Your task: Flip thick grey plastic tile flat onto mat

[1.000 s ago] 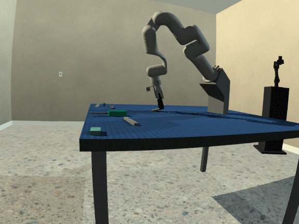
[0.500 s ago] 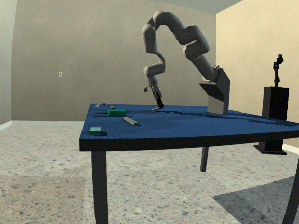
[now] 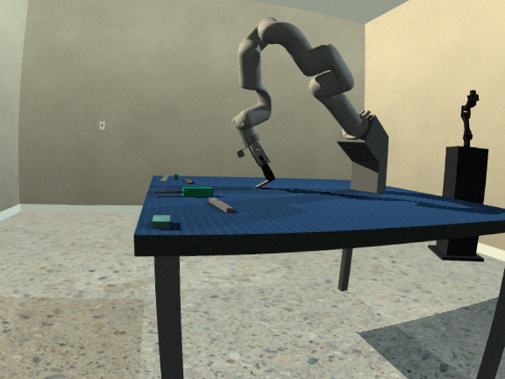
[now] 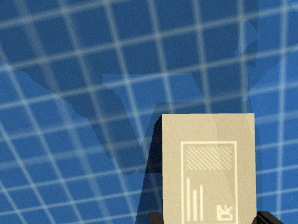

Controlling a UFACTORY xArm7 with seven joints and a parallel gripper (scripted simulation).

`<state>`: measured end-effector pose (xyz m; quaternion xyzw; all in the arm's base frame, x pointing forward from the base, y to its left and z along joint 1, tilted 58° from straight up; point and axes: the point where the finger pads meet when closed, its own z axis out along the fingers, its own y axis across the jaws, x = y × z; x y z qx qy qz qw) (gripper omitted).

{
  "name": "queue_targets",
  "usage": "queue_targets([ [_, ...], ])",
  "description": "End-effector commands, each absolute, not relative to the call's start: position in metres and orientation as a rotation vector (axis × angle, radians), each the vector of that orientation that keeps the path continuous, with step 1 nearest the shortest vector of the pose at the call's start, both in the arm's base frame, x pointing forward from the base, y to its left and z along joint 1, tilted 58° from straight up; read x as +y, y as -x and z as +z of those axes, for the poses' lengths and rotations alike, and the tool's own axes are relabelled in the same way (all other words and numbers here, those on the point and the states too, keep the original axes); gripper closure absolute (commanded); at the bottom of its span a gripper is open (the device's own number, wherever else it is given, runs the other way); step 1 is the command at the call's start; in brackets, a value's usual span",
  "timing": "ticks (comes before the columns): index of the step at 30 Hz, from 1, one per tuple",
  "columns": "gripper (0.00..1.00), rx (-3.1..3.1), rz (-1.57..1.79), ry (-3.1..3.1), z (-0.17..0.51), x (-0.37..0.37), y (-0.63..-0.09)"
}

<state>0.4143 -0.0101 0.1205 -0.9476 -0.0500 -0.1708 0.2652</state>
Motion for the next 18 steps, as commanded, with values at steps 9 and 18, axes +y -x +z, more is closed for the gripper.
queue_targets([
  [9,0.43,-0.121,-0.496,2.553,0.131,-0.016,-0.415],
  [18,0.43,-0.117,-0.512,2.550,0.137,-0.019,-0.415],
])
